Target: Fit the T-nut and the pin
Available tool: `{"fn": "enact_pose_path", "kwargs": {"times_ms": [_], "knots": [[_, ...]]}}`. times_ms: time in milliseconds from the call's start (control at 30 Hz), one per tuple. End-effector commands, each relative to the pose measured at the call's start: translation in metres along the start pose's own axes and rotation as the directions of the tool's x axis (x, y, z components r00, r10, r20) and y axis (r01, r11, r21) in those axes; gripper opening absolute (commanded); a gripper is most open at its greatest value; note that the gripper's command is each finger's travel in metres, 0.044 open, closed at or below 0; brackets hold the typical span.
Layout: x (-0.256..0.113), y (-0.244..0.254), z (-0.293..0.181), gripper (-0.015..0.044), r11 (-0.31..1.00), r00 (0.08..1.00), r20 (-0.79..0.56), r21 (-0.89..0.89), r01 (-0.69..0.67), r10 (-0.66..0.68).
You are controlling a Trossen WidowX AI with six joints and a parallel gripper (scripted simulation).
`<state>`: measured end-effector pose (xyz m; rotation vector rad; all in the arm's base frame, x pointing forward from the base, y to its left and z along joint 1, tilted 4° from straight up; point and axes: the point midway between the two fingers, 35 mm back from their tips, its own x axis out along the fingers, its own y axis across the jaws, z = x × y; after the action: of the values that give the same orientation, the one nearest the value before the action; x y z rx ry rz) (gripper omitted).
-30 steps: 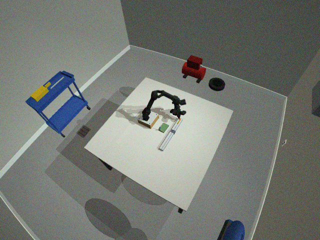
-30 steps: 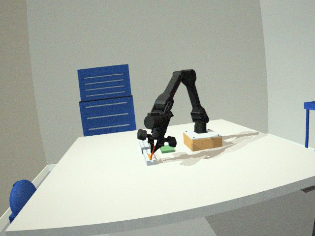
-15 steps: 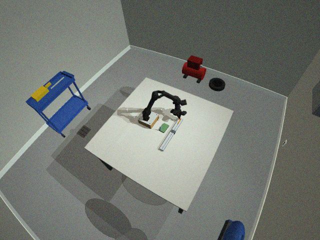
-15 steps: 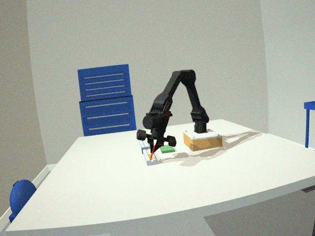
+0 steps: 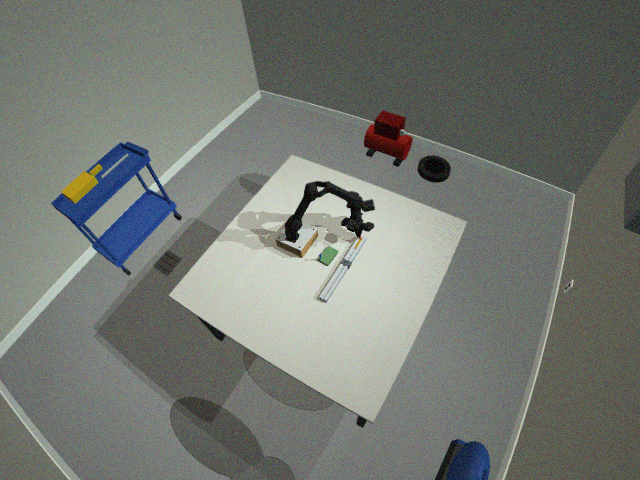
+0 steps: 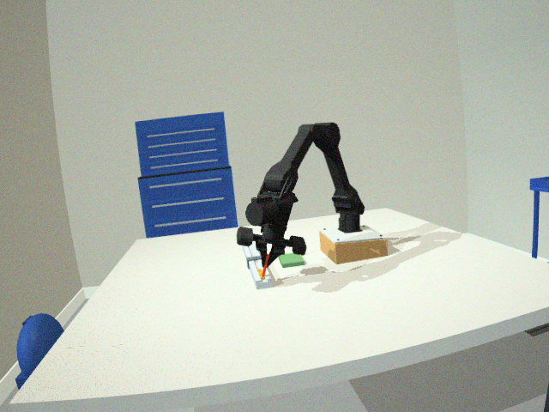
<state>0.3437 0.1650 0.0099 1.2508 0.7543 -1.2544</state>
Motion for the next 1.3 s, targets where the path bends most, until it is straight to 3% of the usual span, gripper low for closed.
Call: {"fn": "enact_pose_path", "kwargs": {"times_ms": [0, 1267], "knots": [[-0.0002, 0.0008, -0.0006, -0.0150, 1.000, 1.000, -0.002, -0.008, 0.010, -0.010], [0.0003, 0.0058, -0.0007, -0.0150, 0.996, 0.996, 0.001, -0.032, 0.088, -0.088]]}}
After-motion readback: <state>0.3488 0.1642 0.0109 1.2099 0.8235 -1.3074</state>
